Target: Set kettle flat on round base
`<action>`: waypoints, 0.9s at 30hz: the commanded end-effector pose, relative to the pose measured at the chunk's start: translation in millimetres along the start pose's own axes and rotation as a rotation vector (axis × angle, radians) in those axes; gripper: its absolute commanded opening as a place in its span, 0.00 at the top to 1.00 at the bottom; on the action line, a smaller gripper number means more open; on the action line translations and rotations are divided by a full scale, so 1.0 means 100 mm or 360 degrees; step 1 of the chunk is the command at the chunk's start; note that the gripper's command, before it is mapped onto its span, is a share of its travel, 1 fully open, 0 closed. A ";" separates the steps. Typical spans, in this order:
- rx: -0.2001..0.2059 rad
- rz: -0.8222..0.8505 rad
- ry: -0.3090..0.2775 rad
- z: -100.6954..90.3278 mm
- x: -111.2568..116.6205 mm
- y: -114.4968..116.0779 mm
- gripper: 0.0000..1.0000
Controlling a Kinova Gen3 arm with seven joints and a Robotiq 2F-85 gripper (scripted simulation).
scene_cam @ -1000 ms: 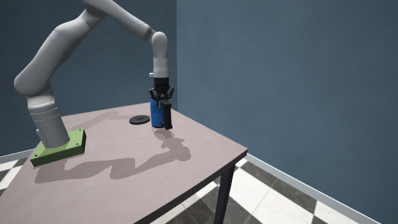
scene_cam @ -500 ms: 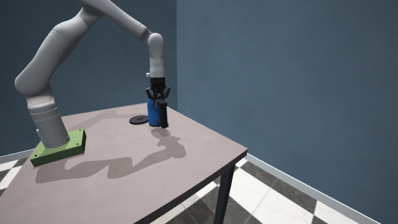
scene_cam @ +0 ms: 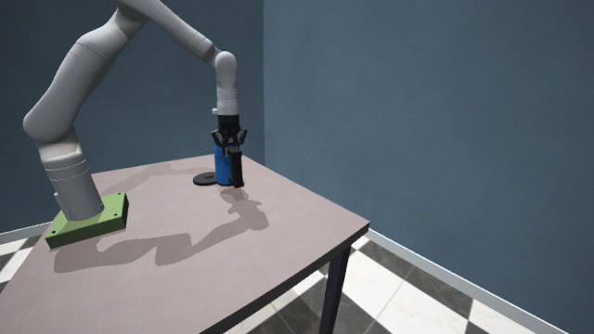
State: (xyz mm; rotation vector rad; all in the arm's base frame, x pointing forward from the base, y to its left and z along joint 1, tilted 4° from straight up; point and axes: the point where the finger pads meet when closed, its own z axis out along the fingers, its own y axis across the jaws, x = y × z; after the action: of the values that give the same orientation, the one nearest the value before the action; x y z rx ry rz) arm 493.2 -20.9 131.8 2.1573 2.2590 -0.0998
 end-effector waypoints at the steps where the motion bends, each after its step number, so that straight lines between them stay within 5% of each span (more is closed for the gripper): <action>1: -0.0007 -0.0023 0.0003 -0.03 0.15 -0.02 1.00; 27: -0.0007 -0.0023 0.0003 -0.03 0.91 -0.27 1.00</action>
State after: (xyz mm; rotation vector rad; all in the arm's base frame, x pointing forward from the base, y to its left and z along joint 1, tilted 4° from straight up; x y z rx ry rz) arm 464.2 58.2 129.4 2.1578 2.2578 -0.0981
